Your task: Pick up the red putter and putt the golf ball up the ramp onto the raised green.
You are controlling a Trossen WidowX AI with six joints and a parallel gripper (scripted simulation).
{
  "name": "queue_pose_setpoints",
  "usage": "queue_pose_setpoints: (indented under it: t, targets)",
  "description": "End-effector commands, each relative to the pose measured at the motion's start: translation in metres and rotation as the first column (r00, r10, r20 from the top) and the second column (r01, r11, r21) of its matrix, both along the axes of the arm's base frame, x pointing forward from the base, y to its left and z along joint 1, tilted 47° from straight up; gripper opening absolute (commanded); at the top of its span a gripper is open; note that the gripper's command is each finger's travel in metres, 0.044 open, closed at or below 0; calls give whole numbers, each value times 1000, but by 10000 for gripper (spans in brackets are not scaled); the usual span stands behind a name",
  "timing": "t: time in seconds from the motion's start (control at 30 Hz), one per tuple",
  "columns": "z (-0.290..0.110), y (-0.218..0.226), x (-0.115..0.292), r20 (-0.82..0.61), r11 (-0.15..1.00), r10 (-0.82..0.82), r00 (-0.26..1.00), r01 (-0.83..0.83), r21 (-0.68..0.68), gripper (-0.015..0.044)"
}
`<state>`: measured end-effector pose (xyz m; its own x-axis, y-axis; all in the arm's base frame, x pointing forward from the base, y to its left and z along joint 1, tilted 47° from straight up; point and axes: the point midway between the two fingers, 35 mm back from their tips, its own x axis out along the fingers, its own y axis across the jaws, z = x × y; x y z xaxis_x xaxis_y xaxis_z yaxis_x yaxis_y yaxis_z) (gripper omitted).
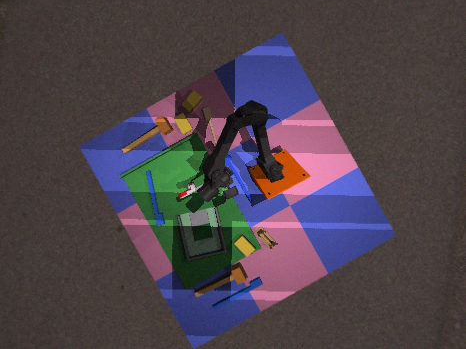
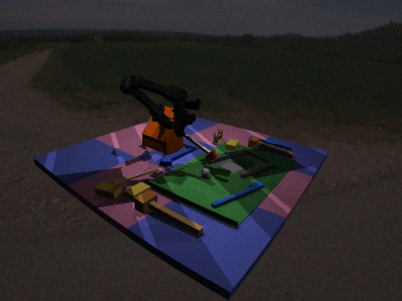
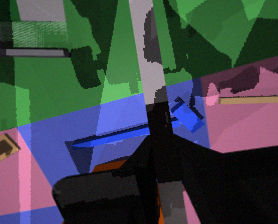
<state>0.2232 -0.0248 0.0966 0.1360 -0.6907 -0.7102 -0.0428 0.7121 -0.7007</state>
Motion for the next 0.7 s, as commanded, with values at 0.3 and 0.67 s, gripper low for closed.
queue_pose_setpoints:
  t: [0.3,0.67]
  targets:
    - [15,-27,-19,155,988,-152,976,153,4,0]
    - [-9,-52,-14,156,988,-151,976,153,4,0]
